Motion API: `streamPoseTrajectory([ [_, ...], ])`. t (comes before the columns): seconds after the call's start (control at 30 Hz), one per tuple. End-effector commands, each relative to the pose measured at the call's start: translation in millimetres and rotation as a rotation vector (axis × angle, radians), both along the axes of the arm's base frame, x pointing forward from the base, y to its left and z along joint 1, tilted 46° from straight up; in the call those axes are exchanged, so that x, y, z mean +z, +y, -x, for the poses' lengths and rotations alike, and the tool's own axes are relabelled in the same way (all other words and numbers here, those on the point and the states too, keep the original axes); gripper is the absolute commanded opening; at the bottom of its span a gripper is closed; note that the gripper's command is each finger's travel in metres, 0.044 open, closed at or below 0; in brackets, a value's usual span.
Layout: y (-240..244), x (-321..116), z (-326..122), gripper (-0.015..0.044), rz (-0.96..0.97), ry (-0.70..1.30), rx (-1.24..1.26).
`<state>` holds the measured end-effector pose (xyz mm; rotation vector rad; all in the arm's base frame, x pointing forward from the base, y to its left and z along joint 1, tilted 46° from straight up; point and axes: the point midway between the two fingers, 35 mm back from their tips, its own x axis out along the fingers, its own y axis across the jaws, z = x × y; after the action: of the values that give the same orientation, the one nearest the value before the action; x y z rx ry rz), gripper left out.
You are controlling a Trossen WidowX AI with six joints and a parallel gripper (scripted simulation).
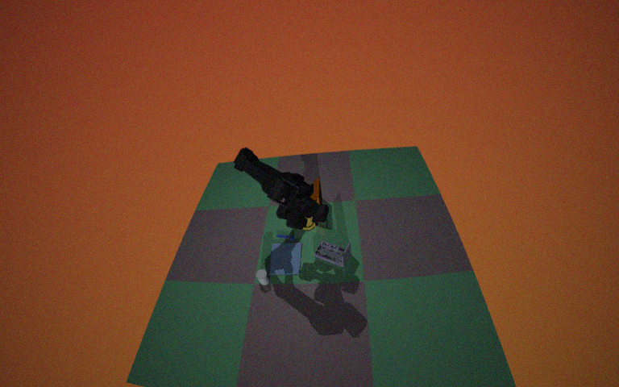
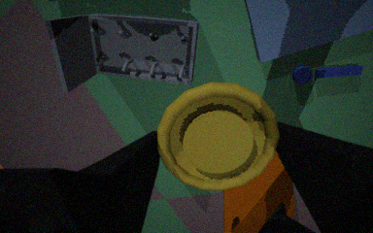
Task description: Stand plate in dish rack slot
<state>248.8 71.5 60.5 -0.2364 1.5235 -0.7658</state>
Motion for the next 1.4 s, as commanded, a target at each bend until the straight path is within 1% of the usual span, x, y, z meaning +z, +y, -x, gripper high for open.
streamPoseTrajectory([
  [0.0, -5.5, -10.9, 3.1, 0.0000, -0.080, 0.070, 0.034],
  [0.33, -16.3, -33.8, 6.1, 0.0000, -0.281, 0.185, 0.135],
  [0.67, -24.7, -53.0, 7.3, 0.0000, -0.484, 0.238, 0.271],
  [1.0, -32.1, -68.5, 6.9, 0.0000, -0.672, 0.232, 0.443],
  [1.37, -40.0, -80.7, 4.9, 0.0000, -0.836, 0.161, 0.672],
])
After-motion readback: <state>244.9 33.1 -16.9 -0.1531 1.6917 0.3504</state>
